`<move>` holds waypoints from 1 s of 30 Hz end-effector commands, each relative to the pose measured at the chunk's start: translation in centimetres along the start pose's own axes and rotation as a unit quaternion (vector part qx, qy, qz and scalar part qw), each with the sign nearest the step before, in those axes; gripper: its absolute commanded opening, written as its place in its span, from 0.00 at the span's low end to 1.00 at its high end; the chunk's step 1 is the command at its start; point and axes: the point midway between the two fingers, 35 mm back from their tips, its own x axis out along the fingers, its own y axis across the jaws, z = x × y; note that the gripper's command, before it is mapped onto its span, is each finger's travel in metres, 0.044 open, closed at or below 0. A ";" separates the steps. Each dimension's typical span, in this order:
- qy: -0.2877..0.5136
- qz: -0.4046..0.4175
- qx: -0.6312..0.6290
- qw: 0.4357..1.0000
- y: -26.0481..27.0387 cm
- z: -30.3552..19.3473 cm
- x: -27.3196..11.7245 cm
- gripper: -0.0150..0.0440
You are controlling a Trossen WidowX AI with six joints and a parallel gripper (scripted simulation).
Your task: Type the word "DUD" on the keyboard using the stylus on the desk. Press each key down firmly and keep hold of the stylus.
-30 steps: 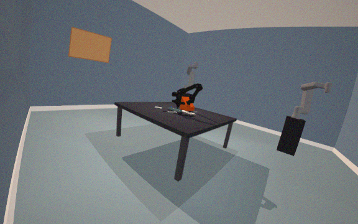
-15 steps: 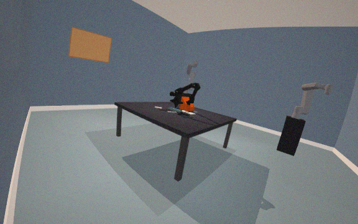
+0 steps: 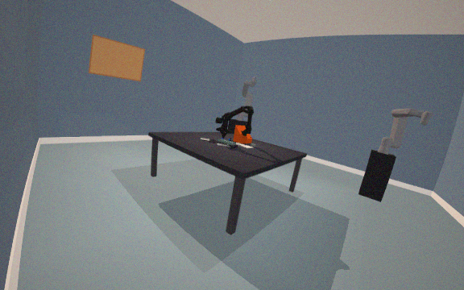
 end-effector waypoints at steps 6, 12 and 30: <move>0.000 -0.003 -0.003 1.000 0.7 -0.9 -0.1 0.25; 0.000 -0.003 -0.003 1.000 2.3 -2.8 -0.1 0.25; 0.001 -0.001 -0.002 1.000 9.8 -2.8 0.0 0.25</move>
